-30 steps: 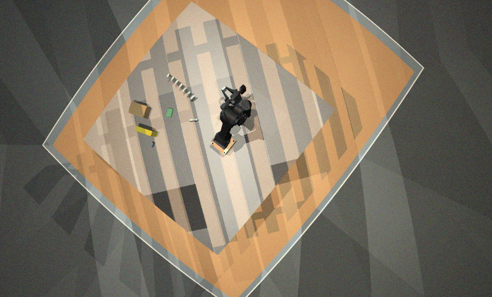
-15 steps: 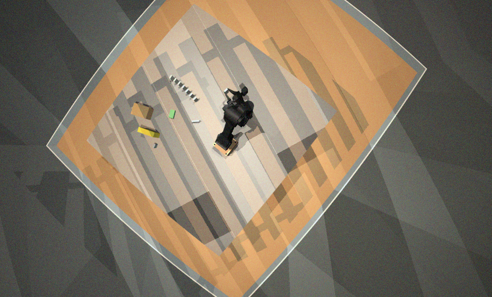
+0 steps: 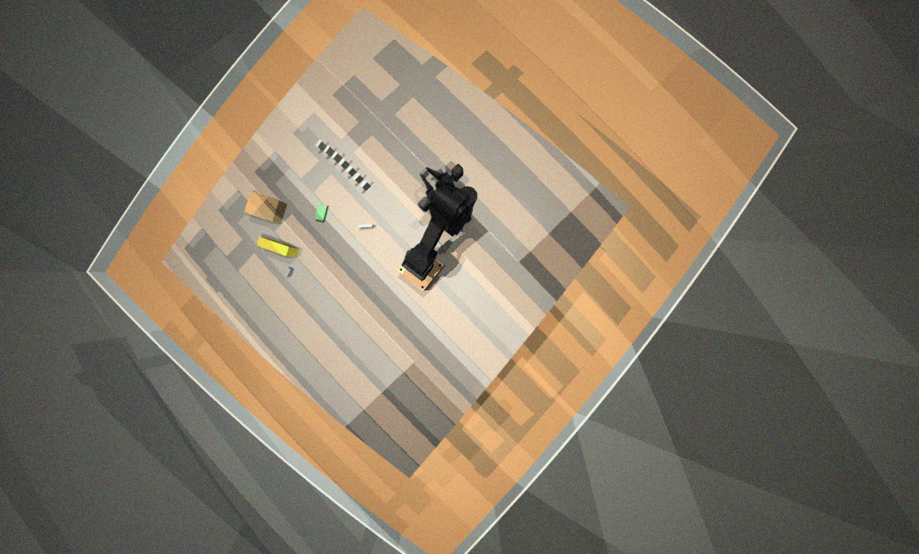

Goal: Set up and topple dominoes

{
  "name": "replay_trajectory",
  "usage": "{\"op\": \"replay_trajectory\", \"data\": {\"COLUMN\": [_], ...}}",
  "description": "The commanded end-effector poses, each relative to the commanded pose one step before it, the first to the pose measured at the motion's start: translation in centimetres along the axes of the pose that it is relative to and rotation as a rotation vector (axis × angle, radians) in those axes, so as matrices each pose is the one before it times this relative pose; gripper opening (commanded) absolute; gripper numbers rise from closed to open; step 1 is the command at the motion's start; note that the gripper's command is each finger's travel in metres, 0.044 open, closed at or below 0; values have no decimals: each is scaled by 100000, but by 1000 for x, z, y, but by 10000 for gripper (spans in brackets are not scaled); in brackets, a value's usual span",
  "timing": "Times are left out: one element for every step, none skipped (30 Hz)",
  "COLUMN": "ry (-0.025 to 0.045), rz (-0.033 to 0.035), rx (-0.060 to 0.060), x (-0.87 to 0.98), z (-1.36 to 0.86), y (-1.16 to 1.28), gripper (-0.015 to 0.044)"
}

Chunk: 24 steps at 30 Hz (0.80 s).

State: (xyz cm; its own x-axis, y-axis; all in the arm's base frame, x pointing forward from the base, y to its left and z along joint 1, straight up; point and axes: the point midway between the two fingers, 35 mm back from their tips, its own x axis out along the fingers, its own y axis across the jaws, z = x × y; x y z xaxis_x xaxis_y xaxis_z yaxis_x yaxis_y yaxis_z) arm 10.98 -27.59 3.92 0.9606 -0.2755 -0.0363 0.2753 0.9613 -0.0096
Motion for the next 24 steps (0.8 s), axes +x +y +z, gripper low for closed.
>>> {"op": "replay_trajectory", "data": {"ry": [801,138,137,137,136,136,135,135,134,133,133,132,108,64,21,0,0,0,0,0,0,0,0,0], "rz": [-114,83,84,86,87,88,90,91,92,94,95,96,80,48,16,0,0,0,0,0,0,0,0,0], "rx": [392,45,46,46,47,47,47,48,48,48,49,49,40,24,8,0,0,0,0,0,0,0,0,0], "x": [99,21,20,20,20,20,20,20,20,20,20,19,16,9,3,0,0,0,0,0,0,0,0,0], "z": [-1465,-319,-321,-322,-323,-324,-324,-325,-326,-327,-328,-328,-269,-161,-54,0,0,0,0,0,0,0,0,0], "y": [-54,14,19,23,27,31,36,40,45,49,54,58,51,32,11,0,0,0,0,0,0,0,0,0], "gripper": [107,107,107,107,107,107,107,107,107,107,107,107,107,107,107,107,107,107,107,107,107,107,107,107]}}
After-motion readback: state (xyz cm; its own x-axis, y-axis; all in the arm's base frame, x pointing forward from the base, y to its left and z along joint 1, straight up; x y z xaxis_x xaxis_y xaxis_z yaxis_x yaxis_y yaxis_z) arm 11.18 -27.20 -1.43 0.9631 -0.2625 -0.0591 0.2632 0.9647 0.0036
